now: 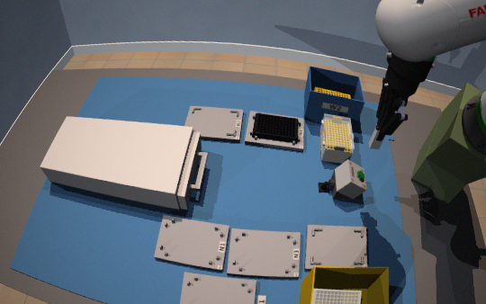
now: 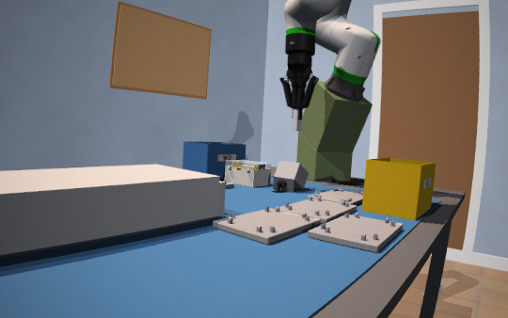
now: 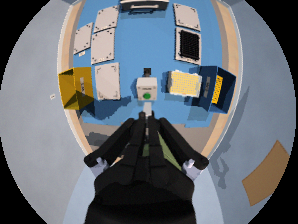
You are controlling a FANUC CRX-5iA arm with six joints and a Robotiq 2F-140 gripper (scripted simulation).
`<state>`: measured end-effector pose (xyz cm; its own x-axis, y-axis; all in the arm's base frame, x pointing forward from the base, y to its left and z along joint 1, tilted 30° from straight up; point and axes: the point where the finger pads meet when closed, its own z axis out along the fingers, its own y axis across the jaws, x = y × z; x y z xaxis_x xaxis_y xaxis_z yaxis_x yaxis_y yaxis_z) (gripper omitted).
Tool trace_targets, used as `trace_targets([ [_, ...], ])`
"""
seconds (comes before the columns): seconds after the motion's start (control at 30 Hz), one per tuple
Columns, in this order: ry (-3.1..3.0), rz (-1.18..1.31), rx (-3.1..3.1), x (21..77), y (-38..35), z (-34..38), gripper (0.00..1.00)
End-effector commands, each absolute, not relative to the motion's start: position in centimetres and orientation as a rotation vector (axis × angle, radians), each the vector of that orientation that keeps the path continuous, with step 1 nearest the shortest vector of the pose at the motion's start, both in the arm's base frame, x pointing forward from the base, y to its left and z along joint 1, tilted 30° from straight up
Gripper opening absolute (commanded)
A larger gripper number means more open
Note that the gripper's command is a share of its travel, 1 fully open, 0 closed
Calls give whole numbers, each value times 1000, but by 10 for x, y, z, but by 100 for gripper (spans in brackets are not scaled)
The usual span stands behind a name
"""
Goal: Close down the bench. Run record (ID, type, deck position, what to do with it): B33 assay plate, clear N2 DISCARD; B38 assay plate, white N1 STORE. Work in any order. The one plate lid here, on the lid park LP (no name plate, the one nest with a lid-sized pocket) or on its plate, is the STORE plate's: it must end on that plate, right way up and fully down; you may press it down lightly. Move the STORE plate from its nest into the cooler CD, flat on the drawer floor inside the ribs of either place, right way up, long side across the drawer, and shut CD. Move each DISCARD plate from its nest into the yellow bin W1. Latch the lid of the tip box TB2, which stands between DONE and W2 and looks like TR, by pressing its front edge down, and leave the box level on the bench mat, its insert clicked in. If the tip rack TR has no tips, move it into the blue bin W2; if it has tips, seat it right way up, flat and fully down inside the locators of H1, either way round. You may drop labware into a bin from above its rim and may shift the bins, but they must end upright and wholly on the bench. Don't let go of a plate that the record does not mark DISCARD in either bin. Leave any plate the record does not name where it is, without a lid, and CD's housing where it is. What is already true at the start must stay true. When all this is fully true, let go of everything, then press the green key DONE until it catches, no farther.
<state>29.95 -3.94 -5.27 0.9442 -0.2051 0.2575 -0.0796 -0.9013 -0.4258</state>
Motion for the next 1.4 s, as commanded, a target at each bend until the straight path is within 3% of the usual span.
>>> trace_targets([
  [0.0,208,-415,-2684,299,-34,-49,0],
  [1.37,208,-415,-2684,325,-4,-119,0],
])
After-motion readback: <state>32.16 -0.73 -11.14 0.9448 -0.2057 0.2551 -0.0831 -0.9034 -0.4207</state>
